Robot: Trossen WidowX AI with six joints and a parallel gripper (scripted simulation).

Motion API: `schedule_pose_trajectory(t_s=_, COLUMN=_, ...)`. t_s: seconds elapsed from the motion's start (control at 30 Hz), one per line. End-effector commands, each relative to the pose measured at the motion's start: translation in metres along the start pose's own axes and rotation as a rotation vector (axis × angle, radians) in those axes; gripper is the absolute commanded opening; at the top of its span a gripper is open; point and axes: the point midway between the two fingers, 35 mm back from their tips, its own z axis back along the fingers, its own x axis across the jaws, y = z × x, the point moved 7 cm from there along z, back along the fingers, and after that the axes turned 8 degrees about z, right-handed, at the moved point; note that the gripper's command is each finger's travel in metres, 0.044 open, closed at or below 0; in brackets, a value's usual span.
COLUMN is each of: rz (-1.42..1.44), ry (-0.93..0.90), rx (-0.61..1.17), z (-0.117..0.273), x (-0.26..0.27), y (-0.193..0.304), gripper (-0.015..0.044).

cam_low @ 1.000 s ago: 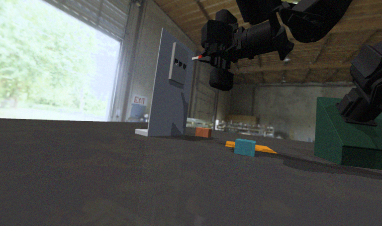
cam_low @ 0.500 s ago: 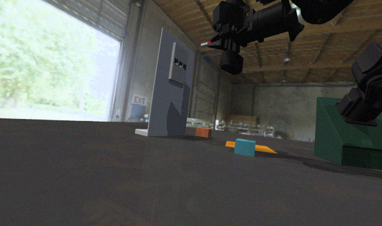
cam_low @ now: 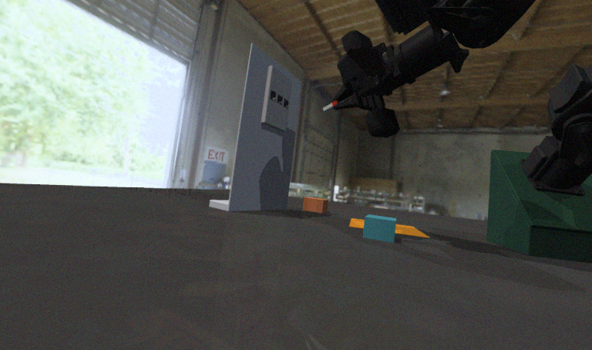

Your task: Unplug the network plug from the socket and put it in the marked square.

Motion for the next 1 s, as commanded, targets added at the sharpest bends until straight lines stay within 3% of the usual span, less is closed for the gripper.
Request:
schedule_pose_trajectory(t_s=0.0, rz=0.055, ry=-0.119, rx=-0.026, z=-0.005, x=0.019, y=0.014, gripper=0.0)
schedule_pose_trajectory(t_s=0.53, rz=0.143, ry=-0.457, rx=-0.273, z=-0.003, x=0.081, y=0.049, gripper=0.0)
schedule_pose_trajectory(t_s=0.97, rz=0.094, ry=-0.551, rx=-0.53, z=0.013, x=0.116, y=0.06, gripper=0.0)
